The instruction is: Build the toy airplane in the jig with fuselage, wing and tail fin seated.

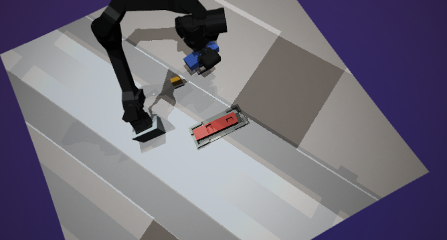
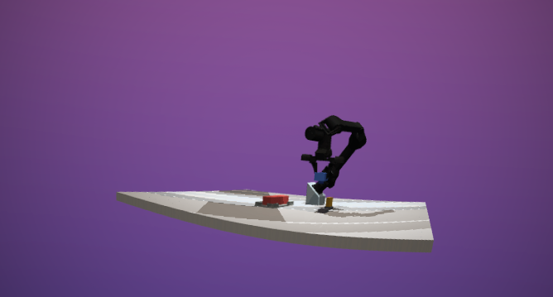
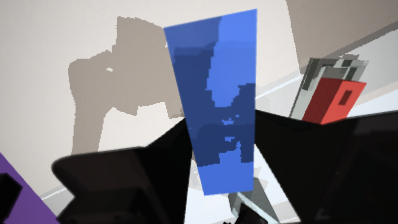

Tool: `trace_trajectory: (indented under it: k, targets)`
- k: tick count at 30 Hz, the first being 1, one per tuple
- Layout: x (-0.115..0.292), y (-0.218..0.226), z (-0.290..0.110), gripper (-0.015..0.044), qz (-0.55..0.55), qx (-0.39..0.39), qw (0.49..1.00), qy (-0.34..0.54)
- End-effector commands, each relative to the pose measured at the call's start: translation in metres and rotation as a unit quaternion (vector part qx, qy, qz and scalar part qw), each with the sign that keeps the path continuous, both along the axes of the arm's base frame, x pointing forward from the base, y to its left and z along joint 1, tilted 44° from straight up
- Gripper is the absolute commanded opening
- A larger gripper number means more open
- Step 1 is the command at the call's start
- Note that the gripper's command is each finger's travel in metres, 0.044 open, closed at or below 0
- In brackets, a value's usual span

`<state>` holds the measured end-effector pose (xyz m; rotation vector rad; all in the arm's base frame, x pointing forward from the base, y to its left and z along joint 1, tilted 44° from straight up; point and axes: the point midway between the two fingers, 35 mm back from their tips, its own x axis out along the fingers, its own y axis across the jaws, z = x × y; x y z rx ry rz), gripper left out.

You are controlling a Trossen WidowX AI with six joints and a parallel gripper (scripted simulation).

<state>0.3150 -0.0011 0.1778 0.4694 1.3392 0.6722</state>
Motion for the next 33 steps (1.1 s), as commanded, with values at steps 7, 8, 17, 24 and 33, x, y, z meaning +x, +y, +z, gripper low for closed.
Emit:
trace_trajectory:
  k: [7, 8, 17, 24, 33]
  targets:
    - [0.0, -0.021, -0.026, 0.0, 0.052, -0.014, 0.997, -0.046]
    - [-0.001, -0.024, -0.028, 0.0, 0.057, -0.015, 0.997, -0.051]
    - [-0.003, -0.043, -0.05, 0.0, 0.106, -0.025, 0.99, -0.095]
    - [-0.008, -0.057, -0.068, 0.0, 0.145, -0.032, 0.98, -0.13]
    - [-0.015, -0.075, -0.091, 0.0, 0.195, -0.04, 0.964, -0.174]
